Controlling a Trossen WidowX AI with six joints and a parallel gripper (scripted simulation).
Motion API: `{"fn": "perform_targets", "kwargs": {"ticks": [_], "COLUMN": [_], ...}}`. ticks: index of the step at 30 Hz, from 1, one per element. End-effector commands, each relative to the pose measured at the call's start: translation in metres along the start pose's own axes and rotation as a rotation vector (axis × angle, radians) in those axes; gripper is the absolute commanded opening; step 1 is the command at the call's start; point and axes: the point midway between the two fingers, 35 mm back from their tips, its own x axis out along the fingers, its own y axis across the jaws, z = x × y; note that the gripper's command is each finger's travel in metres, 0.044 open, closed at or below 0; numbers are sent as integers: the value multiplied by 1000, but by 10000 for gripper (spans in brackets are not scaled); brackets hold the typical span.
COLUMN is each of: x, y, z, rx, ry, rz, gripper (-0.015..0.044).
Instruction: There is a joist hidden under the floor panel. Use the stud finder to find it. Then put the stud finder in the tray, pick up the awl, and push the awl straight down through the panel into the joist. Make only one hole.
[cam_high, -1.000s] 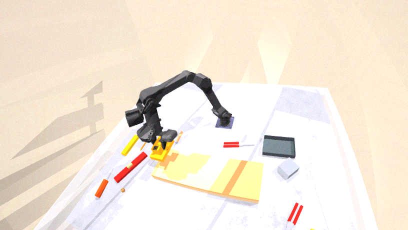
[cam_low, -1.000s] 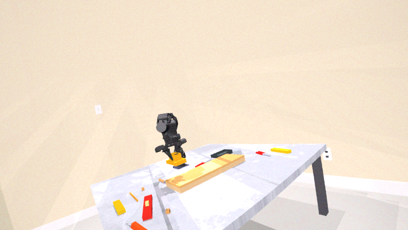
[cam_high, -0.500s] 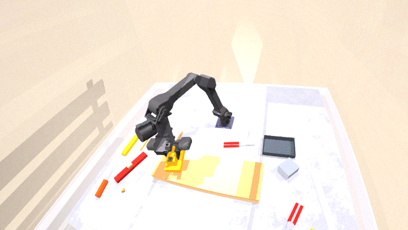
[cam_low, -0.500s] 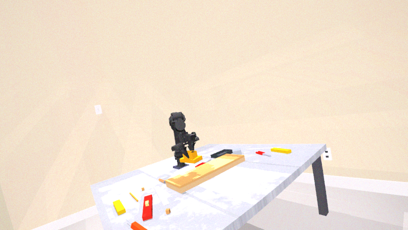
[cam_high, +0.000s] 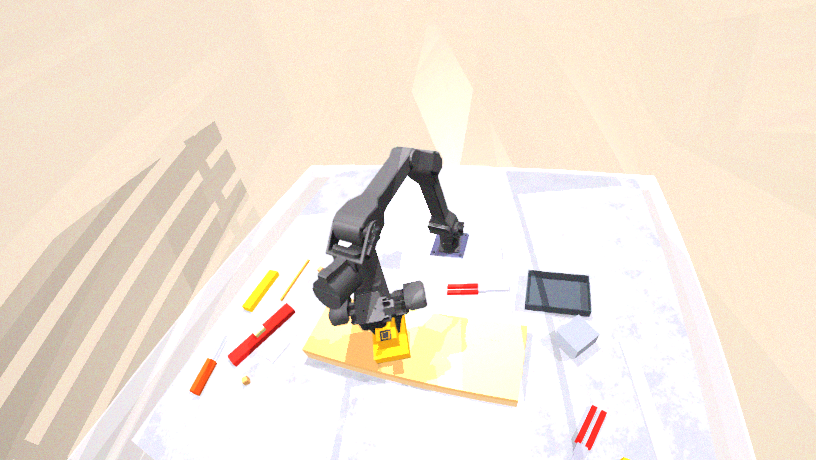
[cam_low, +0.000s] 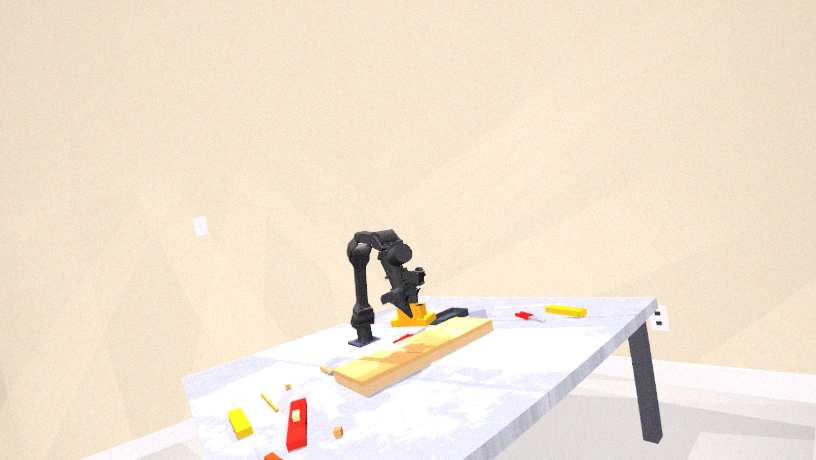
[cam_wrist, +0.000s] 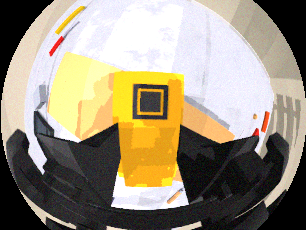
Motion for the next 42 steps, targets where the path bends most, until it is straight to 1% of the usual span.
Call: {"fn": "perform_targets", "kwargs": {"ticks": [1,11,21,31,42], "x": [-2,8,14,16,15], "y": [23,84,146,209,274], "z": [11,27,33,29,14], "rx": [-57,-201,-346,-492,-651], "ry": [-15,-12,-11,-12,-16], "rz": [4,46,88,130,175], "gripper": [0,0,0,0,0]}}
